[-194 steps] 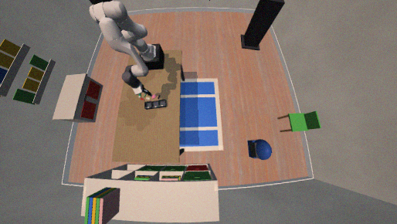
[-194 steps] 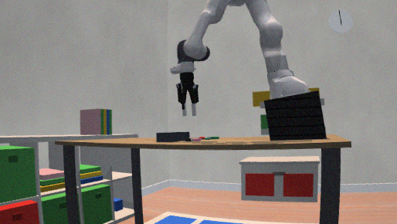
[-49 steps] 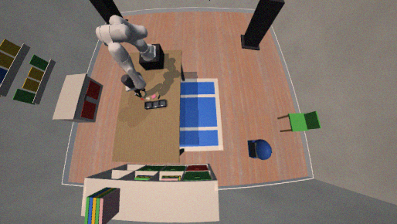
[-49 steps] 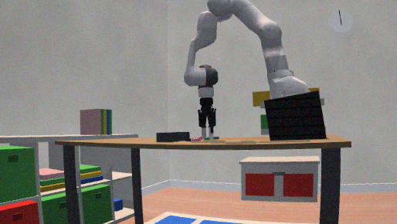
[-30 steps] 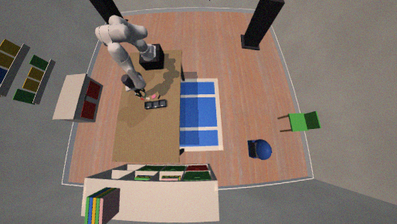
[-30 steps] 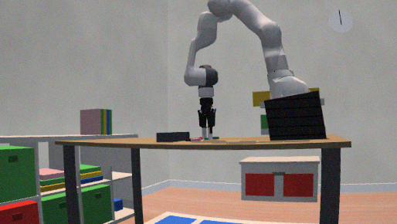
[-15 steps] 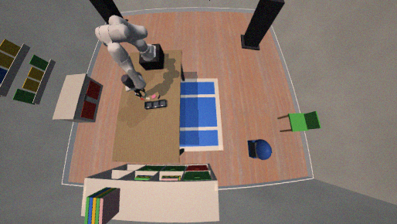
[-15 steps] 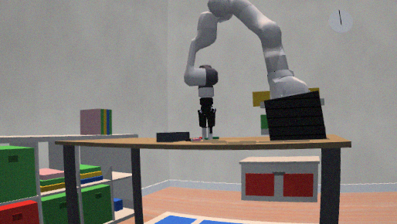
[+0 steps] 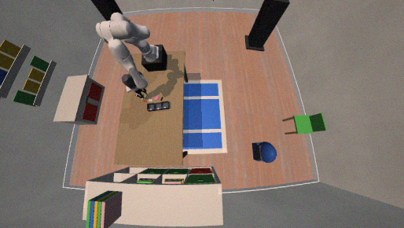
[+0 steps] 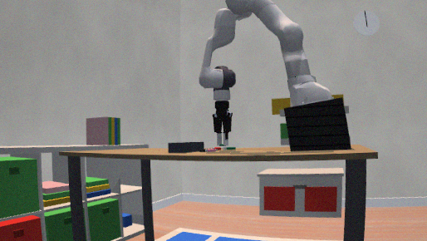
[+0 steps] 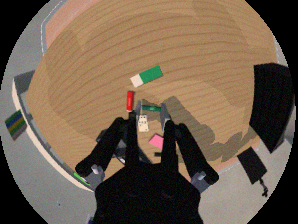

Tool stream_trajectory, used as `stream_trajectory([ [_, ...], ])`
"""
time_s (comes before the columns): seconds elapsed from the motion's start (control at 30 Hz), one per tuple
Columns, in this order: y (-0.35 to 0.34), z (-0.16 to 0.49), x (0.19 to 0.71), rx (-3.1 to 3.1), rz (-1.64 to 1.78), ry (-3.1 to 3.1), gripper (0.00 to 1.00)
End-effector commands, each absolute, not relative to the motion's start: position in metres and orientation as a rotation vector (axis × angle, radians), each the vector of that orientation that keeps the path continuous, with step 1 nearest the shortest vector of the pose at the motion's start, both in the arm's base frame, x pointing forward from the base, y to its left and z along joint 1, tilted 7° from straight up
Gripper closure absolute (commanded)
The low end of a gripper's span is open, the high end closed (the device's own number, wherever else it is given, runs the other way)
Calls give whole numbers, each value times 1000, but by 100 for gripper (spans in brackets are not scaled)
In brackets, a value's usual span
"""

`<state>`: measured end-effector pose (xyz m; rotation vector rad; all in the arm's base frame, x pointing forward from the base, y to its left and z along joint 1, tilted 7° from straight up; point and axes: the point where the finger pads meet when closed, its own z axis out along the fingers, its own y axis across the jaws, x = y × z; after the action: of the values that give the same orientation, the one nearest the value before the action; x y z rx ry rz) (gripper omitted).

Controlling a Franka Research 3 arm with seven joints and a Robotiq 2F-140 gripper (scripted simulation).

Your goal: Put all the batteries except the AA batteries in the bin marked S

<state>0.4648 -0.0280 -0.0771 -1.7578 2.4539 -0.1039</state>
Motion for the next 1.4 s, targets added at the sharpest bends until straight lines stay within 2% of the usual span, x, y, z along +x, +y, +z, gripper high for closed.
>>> stream_trajectory([
  [0.0, -26, -73, 462, -1739, -88, 2476, 75],
  [0.33, -27, -40, 458, -1739, -88, 2476, 75],
  [1.37, -27, -40, 458, -1739, -88, 2476, 75],
])
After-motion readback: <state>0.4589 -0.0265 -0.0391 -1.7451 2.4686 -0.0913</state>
